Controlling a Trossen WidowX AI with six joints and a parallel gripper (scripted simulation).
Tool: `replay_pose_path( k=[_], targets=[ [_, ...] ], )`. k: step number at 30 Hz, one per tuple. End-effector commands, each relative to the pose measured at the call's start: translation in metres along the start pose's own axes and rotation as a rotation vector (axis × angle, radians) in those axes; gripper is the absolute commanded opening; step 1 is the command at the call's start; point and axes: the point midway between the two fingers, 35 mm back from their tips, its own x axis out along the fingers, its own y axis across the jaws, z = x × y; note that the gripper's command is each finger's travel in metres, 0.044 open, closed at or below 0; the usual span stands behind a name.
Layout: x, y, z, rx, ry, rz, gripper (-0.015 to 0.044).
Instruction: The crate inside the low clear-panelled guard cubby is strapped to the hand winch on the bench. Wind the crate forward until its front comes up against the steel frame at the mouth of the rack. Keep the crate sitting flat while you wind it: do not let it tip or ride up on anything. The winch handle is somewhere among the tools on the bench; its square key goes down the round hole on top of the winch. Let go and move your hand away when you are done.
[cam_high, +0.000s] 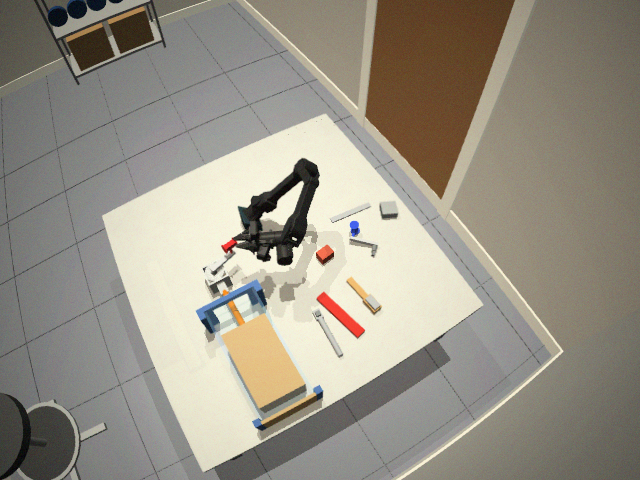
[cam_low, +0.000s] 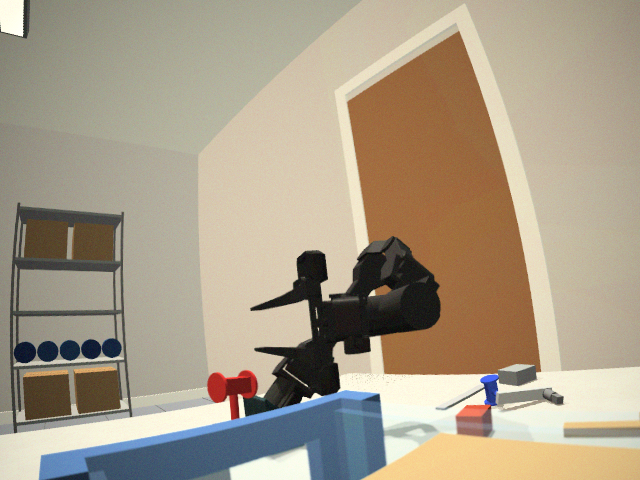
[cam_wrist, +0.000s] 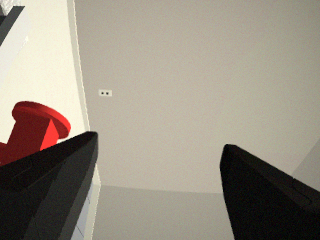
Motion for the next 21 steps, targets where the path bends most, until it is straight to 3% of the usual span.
replay_pose_path(
  k=[1, 13, 16, 21],
  targets=[
    [0.0, 0.001, 0.0, 0.003, 0.0, 0.0, 0.024],
    [0.0, 0.001, 0.0, 0.003, 0.0, 0.0, 0.024],
    [0.015, 0.007, 0.0, 0.02, 0.08, 0.126, 0.0319],
    [0.055, 0.026, -0.004, 0.142, 0.323, 0.572, 0.044]
  ],
)
